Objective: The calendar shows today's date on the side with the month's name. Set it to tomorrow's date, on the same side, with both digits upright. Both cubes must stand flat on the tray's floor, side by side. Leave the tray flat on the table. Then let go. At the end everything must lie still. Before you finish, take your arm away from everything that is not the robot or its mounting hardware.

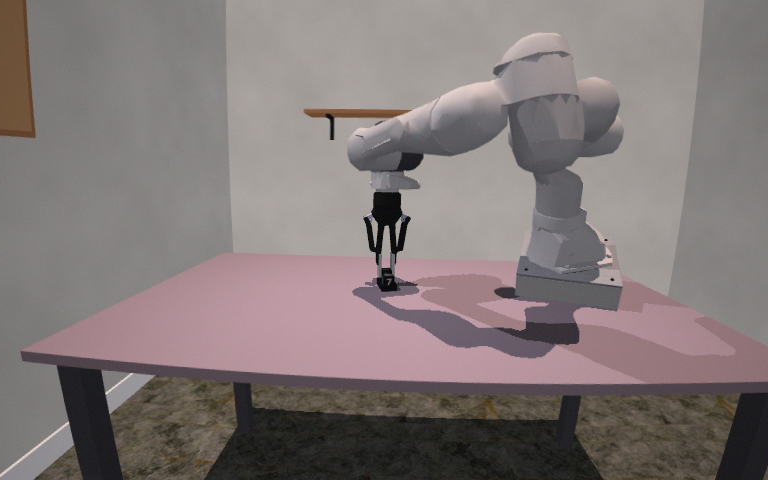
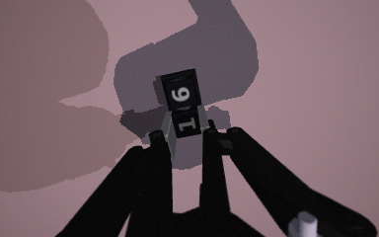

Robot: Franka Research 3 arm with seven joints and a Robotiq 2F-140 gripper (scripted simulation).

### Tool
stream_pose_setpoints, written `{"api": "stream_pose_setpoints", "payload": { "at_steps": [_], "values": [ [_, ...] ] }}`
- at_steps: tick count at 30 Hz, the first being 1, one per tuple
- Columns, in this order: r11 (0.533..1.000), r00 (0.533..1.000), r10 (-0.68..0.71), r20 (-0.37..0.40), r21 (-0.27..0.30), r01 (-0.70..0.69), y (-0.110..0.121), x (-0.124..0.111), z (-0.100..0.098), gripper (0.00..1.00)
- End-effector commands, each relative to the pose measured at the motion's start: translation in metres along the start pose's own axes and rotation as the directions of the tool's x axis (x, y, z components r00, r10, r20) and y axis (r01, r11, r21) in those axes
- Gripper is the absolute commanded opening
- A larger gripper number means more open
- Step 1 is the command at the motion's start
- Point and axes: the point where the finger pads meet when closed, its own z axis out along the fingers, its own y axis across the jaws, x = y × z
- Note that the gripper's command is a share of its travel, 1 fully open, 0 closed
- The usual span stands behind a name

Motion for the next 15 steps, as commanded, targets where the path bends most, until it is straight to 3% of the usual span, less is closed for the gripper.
{"api": "stream_pose_setpoints", "payload": {
  "at_steps": [1,15],
  "values": [
    [1.000,1.000,0.002,0.004,-0.002,-0.002,0.0012,-0.0016,0.0010,0.16],
    [1.000,1.000,0.002,0.004,-0.002,-0.002,0.0012,-0.0016,0.0068,0.16]
  ]
}}
